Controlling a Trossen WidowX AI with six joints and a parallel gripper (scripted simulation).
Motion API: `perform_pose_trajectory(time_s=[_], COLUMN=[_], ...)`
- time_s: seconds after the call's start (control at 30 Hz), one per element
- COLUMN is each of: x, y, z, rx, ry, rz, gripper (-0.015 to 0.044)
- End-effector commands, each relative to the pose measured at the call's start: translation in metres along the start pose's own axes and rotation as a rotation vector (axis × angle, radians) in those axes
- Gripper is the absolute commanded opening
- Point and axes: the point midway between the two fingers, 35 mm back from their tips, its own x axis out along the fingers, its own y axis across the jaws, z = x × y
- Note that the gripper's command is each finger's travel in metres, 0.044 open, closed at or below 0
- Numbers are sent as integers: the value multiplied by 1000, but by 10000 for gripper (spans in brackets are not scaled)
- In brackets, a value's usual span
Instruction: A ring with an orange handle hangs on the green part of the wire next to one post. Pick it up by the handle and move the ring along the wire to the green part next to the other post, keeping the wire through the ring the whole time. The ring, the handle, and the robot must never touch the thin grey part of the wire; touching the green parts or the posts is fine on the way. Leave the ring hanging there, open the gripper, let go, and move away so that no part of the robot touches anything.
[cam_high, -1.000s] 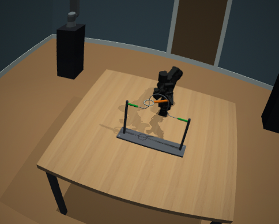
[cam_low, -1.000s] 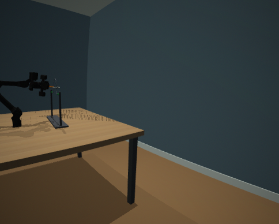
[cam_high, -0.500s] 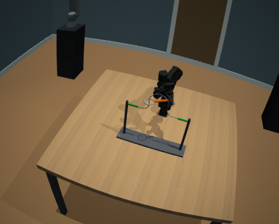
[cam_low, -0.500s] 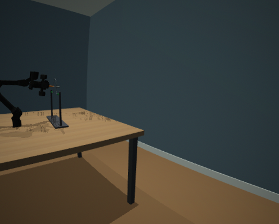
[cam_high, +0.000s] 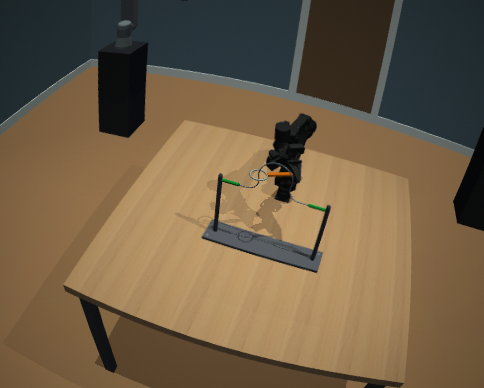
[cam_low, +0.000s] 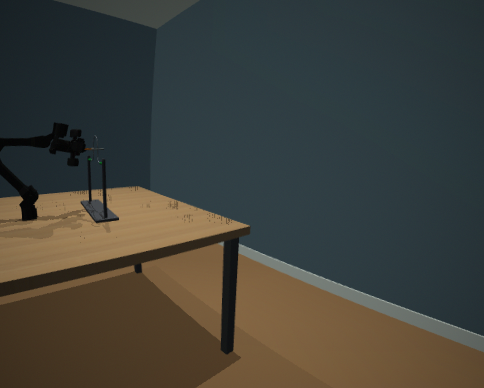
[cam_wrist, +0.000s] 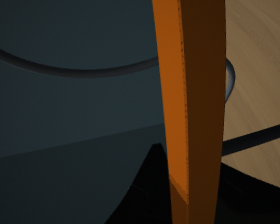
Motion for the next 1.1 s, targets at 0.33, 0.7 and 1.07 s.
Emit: perform_pose_trajectory(time_s=[0.33,0.7,1.07], x=[0,0,0], y=[-1,-5,-10], z=[1,1,2], rx=[-90,-156,-228], ry=[-16,-26,-37], rz=[-50,-99,-150], gripper=[-150,-150,-150])
